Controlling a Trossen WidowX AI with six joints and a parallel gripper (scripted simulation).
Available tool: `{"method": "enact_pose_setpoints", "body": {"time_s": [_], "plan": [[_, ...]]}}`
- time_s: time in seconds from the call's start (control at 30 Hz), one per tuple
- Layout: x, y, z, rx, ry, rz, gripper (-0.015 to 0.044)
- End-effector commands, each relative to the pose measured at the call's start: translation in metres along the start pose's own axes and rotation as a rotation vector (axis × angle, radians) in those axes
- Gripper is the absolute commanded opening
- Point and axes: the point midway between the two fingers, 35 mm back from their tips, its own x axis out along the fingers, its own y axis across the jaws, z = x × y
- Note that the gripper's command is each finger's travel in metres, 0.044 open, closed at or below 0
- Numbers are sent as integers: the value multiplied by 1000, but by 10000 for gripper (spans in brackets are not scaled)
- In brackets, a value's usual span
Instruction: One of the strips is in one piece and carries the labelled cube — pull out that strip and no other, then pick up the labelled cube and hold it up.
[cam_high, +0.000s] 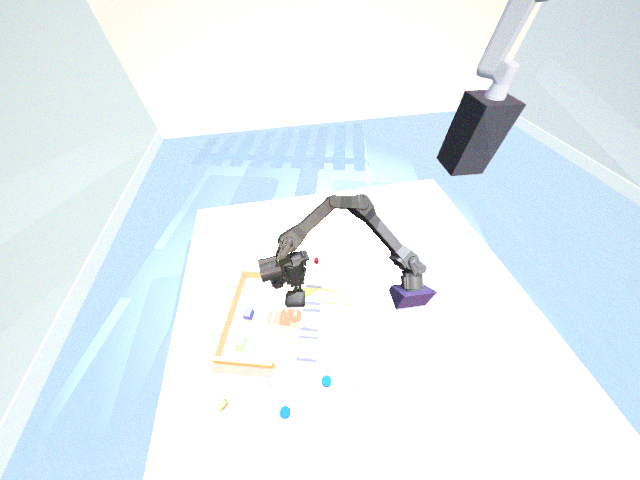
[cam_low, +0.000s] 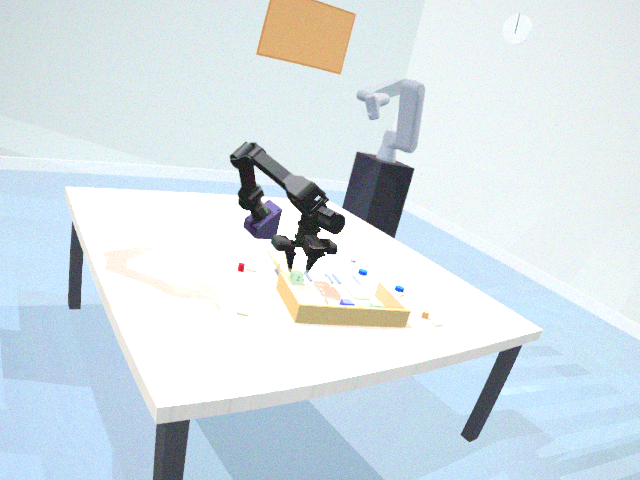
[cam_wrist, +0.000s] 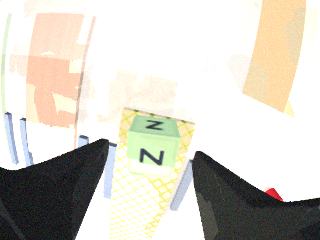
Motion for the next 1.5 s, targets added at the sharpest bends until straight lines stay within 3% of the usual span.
{"method": "enact_pose_setpoints", "body": {"time_s": [0.0, 0.6, 0.73, 0.97, 1.1, 1.47], "plan": [[8, 0, -3, -12, 5, -7, 250], [25, -1, -4, -12, 5, -9, 250], [23, -1, -2, -2, 1, -3, 145], [23, -1, -2, -2, 1, -3, 98], [21, 0, -5, -2, 2, -3, 0], [-17, 2, -58, -13, 7, -7, 0]]}}
